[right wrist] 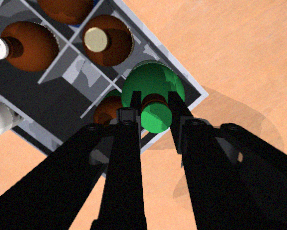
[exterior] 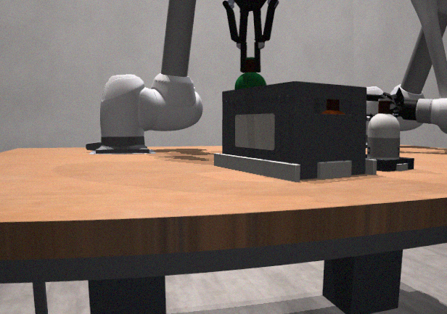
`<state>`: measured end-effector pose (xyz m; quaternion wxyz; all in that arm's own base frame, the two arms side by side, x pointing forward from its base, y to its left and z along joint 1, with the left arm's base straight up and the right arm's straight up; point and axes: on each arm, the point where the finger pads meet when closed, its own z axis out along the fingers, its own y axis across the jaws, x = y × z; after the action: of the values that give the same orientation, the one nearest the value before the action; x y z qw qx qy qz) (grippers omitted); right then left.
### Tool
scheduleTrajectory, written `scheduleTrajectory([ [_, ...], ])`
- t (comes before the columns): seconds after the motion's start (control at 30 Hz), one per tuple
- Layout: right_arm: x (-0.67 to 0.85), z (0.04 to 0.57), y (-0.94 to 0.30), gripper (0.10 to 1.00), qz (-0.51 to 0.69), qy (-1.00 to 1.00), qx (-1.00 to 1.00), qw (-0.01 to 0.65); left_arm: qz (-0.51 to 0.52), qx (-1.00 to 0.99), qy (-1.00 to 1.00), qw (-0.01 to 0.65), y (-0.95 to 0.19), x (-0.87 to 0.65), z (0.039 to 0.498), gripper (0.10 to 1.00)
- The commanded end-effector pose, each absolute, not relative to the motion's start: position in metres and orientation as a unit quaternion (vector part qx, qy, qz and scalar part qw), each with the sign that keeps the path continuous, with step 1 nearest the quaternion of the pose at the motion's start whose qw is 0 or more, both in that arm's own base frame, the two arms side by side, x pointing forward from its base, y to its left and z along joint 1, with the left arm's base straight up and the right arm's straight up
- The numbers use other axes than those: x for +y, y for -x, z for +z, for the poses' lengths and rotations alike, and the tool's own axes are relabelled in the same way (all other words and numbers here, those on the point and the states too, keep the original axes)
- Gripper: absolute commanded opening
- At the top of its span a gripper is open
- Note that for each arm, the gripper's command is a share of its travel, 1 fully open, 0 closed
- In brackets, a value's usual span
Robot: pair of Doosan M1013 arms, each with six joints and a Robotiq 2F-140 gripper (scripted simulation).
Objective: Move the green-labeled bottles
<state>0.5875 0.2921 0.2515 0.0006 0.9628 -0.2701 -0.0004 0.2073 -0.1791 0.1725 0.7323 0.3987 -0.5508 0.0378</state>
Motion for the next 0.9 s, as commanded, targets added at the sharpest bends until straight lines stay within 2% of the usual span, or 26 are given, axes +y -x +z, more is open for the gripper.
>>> scheduleTrajectory([
  [0.0,0.292,0.25,-0.588,0.099,0.0,-0.963,-0.27,0.0,0.038,-0.551,-0.399,0.732,-0.207,-0.179,0.173,1.0],
  [0.87,0.292,0.226,-0.588,0.099,0.0,-0.963,-0.27,0.0,0.038,-0.551,-0.399,0.732,-0.207,-0.179,0.173,1.0],
])
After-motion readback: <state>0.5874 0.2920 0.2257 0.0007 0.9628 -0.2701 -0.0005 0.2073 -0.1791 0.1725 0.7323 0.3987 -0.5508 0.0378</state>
